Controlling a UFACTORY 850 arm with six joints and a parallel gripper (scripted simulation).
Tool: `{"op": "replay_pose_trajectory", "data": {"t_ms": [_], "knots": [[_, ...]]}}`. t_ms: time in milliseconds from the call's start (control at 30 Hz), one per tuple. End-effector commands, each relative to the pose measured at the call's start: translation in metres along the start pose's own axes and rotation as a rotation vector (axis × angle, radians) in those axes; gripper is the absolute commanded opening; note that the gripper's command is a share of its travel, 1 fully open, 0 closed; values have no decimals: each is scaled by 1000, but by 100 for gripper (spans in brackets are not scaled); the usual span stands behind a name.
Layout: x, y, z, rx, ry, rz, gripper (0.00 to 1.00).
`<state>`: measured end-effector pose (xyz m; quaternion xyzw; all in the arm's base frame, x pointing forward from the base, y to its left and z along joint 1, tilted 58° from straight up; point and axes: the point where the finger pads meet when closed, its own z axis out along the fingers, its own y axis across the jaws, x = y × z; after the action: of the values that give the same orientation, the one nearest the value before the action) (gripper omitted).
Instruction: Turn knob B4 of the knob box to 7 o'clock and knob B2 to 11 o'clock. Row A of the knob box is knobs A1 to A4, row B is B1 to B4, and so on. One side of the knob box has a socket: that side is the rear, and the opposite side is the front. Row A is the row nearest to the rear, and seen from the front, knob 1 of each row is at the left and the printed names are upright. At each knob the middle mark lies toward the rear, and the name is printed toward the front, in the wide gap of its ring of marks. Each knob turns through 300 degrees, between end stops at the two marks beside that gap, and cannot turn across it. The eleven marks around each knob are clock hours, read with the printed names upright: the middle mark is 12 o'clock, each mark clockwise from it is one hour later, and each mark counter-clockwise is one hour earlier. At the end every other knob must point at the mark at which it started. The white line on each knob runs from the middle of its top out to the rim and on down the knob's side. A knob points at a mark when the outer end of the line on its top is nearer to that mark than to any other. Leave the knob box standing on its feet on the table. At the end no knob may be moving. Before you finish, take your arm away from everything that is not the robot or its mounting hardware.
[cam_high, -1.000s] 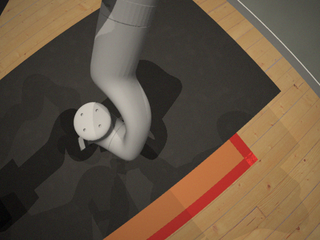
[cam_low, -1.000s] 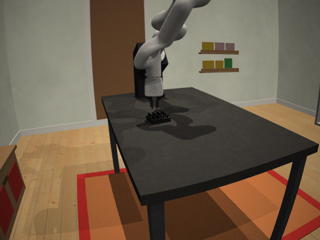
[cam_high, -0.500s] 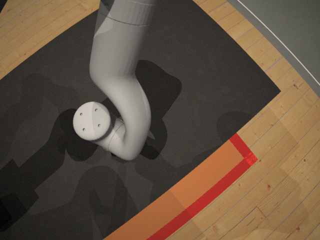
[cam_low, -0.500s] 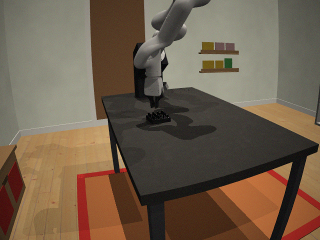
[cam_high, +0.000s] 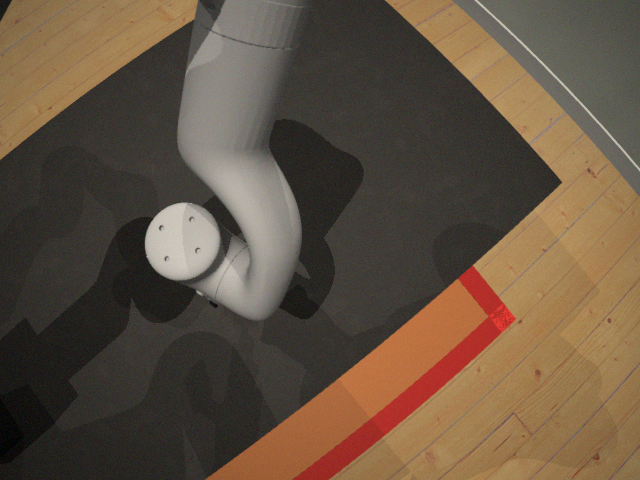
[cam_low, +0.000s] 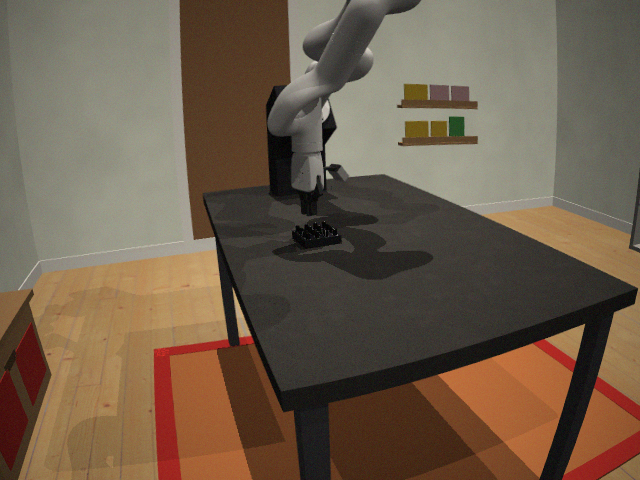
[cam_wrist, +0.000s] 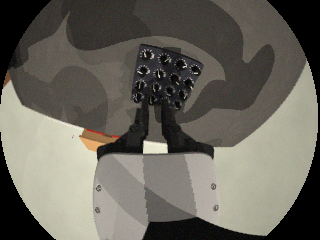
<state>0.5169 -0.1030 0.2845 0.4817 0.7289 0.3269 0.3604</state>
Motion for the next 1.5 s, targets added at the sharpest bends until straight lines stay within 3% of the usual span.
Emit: {"op": "replay_pose_trajectory", "data": {"t_ms": [0, 1467], "knots": [[0, 0, -1, 5, 13, 155, 19], [0, 0, -9, 12, 8, 1416, 19]]}}
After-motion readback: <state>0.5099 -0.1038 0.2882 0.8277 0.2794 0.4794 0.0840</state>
